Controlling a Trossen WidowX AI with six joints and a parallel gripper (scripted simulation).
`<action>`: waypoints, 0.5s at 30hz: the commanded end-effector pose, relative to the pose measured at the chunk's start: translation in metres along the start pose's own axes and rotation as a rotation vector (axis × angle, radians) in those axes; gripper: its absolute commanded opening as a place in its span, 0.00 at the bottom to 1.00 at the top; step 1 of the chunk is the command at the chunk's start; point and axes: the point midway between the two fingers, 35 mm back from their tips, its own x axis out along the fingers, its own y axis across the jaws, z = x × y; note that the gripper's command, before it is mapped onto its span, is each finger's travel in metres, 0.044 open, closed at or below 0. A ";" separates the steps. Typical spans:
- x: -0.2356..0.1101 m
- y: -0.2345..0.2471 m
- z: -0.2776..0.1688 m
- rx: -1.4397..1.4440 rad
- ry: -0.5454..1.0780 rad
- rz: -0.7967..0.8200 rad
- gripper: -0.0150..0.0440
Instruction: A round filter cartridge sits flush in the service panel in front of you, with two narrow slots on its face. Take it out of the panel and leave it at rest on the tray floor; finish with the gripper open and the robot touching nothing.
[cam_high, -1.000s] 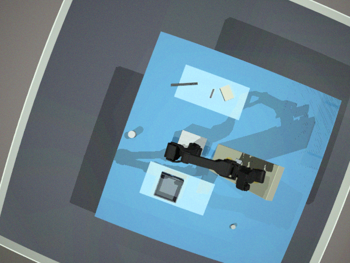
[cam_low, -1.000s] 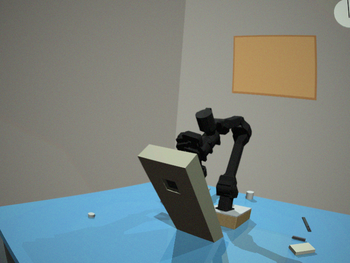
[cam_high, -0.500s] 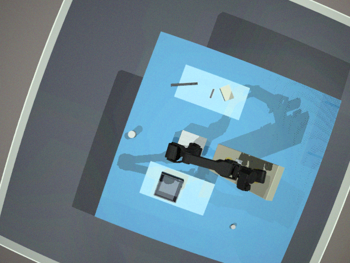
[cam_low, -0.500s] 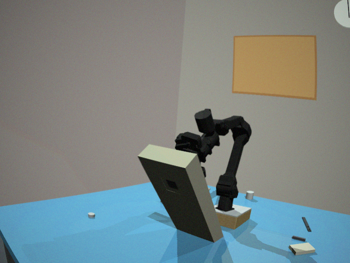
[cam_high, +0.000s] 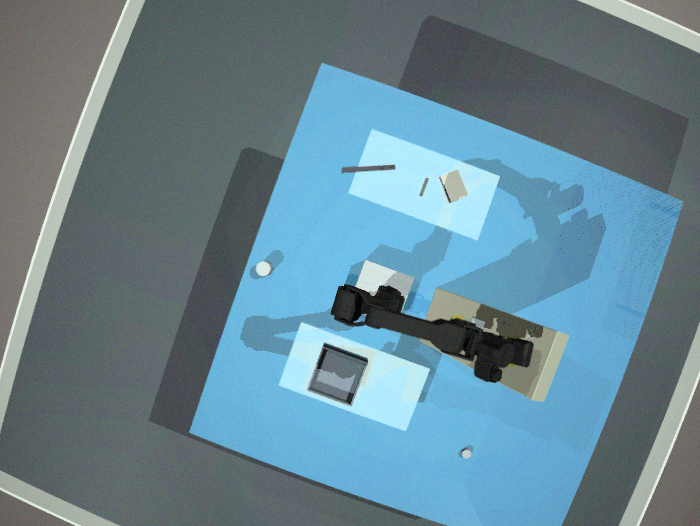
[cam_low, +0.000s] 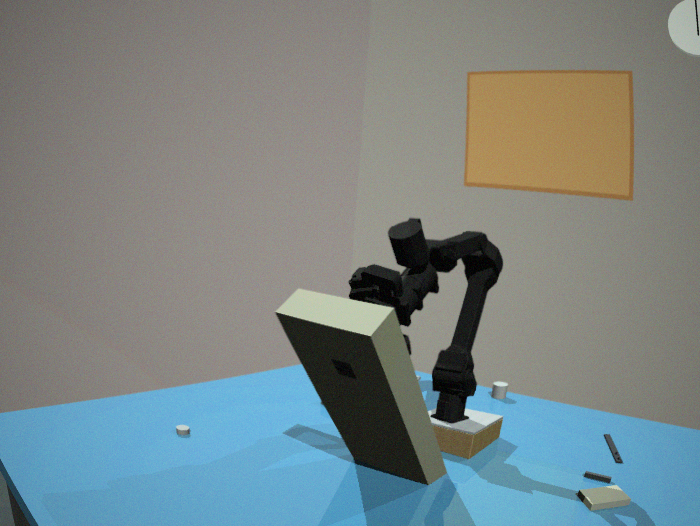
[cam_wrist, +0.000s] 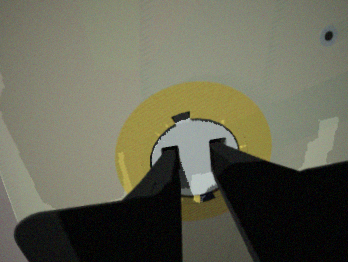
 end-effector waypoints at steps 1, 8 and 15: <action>0.000 0.000 0.000 0.000 0.000 -0.001 0.37; 0.000 0.000 0.000 0.000 0.000 -0.001 0.26; 0.002 0.000 0.000 -0.099 0.001 0.002 0.25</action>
